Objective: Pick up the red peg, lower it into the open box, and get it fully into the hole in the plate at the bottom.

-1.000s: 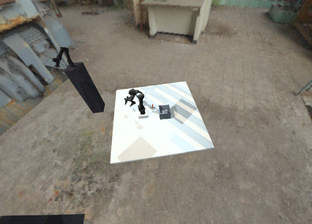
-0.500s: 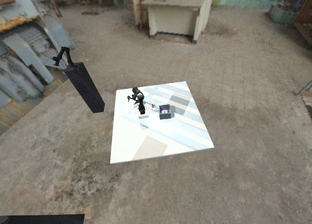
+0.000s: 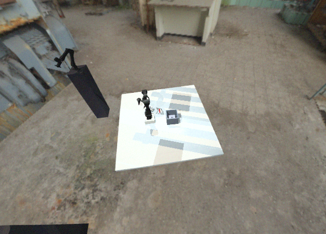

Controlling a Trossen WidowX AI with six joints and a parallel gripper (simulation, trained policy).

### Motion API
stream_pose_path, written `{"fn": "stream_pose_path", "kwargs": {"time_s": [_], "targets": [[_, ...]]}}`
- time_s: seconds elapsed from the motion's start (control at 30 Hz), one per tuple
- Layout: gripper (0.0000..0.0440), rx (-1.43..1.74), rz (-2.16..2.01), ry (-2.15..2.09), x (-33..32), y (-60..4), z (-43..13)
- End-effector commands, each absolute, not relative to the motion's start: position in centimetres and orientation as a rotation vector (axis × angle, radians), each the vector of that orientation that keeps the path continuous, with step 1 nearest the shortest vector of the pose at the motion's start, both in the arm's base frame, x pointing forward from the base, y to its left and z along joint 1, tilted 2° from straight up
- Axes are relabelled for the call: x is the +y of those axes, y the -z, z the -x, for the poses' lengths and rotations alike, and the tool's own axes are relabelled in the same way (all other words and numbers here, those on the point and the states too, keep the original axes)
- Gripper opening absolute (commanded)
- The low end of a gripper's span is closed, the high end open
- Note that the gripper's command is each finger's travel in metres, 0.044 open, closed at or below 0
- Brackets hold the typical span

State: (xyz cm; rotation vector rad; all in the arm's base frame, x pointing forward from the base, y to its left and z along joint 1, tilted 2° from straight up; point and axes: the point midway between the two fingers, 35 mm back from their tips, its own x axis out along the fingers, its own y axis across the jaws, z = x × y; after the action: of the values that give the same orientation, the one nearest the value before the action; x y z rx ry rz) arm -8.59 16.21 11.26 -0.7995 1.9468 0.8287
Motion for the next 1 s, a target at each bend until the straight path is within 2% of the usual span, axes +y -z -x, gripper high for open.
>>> {"fn": "stream_pose_path", "kwargs": {"time_s": [0.0,0.5,0.97], "targets": [[0.0418,1.934,0.714,-0.717,16.7,-11.5,7.2],[0.0412,1.857,0.334,-0.258,17.9,-12.7,0.8],[0.0428,1.743,-0.042,0.139,17.5,-14.0,-5.0]]}}
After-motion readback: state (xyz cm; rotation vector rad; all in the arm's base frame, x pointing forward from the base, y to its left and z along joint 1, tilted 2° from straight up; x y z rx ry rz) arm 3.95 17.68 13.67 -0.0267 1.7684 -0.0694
